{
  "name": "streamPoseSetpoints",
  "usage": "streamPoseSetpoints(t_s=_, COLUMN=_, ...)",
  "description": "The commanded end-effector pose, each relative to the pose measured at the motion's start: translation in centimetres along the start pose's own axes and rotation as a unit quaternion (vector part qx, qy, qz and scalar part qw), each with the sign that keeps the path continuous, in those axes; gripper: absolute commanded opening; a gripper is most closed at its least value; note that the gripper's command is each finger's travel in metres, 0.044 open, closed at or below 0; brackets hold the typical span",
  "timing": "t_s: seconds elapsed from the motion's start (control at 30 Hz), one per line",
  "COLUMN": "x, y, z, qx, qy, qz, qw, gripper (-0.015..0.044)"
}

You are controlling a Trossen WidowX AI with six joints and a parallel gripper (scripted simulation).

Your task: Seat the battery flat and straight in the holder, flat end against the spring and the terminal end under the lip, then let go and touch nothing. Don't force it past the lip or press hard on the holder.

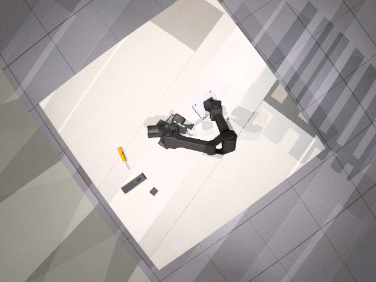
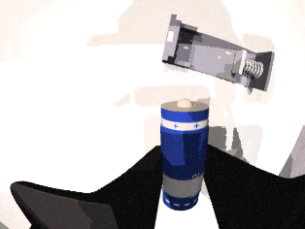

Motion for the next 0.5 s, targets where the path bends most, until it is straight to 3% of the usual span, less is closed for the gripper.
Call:
streamPoseSetpoints(t_s=0.0, x=0.9, y=-0.5, z=0.3, qx=-0.001, qy=-0.001, qz=0.077, qw=0.997, gripper=0.0085)
streamPoseSetpoints(t_s=0.47, x=3.4, y=-2.5, z=0.9, qx=-0.002, qy=-0.001, qz=0.367, qw=0.930, gripper=0.0085)
Point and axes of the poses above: the point midway between the two fingers, 35 mm back from their tips, its own z axis back along the fingers, its own y axis across the jaws, x = y × z, the point moved 8 cm from there along z, back along the fingers, and after that the axes turned 10 degrees about z, right-handed, at the moved point
